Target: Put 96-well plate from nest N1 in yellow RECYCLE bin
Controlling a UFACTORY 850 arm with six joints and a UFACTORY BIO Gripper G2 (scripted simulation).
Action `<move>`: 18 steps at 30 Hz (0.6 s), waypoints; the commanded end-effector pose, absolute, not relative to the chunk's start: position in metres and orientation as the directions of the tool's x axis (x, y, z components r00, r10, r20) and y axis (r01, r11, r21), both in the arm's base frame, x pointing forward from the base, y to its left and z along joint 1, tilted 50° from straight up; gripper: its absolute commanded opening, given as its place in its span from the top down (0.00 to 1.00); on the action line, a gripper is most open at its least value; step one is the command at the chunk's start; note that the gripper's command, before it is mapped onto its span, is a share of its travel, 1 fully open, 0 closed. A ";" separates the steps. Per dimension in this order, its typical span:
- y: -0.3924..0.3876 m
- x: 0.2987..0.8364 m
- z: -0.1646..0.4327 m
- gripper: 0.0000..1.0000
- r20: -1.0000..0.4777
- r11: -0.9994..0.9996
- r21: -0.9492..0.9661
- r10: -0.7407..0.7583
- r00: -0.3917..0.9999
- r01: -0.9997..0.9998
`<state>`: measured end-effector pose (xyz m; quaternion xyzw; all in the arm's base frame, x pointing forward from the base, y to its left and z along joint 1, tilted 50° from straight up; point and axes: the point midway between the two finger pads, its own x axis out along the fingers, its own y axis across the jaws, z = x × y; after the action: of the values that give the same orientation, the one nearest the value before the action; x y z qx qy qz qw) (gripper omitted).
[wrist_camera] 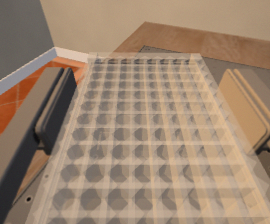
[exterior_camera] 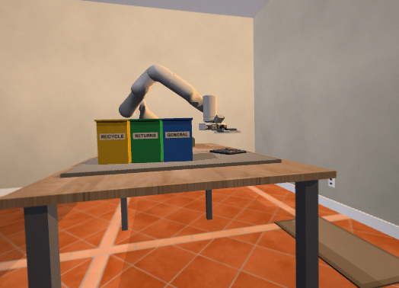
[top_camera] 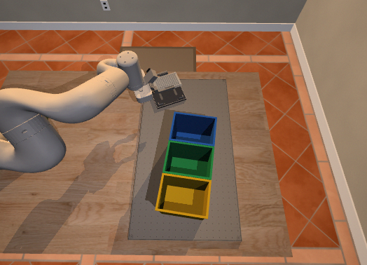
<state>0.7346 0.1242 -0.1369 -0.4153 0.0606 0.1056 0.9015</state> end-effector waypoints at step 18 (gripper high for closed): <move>0.149 0.736 -0.115 1.00 -0.195 0.633 -0.736 0.141 0.971 -0.240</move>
<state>0.7351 0.1441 -0.1199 -0.4153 0.0606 0.1056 0.9015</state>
